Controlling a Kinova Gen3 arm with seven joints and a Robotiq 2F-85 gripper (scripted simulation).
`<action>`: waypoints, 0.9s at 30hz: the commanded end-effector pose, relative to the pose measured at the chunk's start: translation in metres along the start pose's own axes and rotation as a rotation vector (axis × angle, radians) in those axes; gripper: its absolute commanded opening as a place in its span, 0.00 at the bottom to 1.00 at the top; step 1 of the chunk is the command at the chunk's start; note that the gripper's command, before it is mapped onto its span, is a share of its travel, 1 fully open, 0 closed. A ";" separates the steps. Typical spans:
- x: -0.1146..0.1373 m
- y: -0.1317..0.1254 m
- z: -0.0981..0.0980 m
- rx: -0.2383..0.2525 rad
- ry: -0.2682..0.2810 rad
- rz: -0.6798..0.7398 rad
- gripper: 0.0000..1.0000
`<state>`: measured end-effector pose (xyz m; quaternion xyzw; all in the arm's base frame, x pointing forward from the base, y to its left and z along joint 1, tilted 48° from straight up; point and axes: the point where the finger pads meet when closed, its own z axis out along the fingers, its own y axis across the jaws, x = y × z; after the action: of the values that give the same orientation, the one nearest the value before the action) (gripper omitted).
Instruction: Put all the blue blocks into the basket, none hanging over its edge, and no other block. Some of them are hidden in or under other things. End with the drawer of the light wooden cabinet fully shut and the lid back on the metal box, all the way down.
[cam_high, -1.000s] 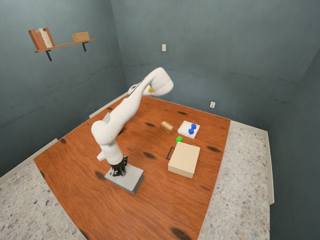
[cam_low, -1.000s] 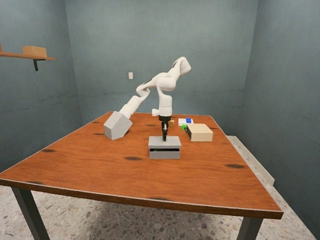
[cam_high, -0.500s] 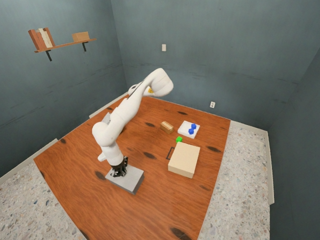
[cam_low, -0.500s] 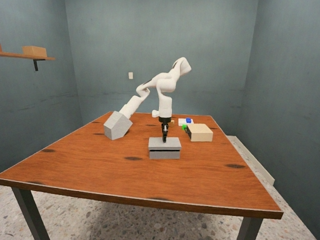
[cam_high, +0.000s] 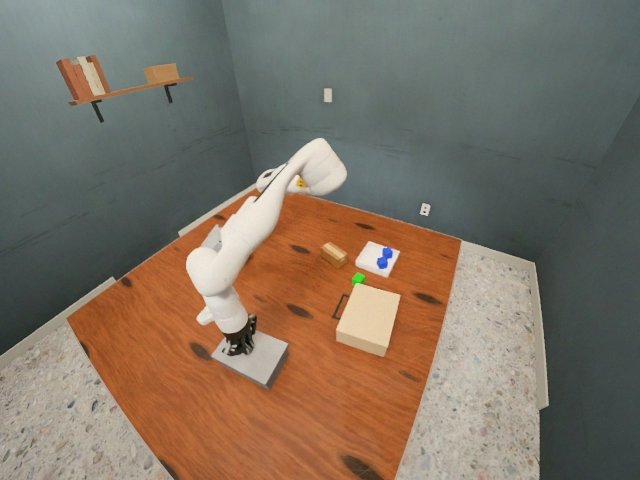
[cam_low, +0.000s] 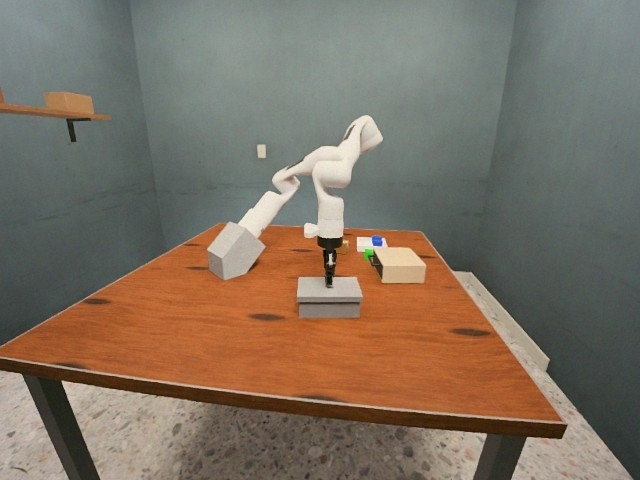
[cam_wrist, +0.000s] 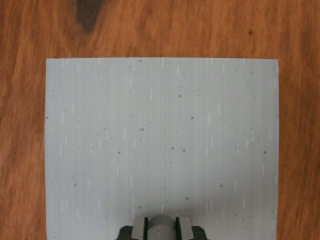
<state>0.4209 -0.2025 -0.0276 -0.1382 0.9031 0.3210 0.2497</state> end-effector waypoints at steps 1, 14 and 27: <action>-0.001 -0.001 0.003 0.005 -0.003 -0.003 0.10; -0.001 -0.001 0.011 0.005 -0.003 -0.003 0.10; -0.001 -0.001 0.016 0.005 -0.003 -0.003 0.10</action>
<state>0.4263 -0.1927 -0.0374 -0.1384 0.9029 0.3214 0.2497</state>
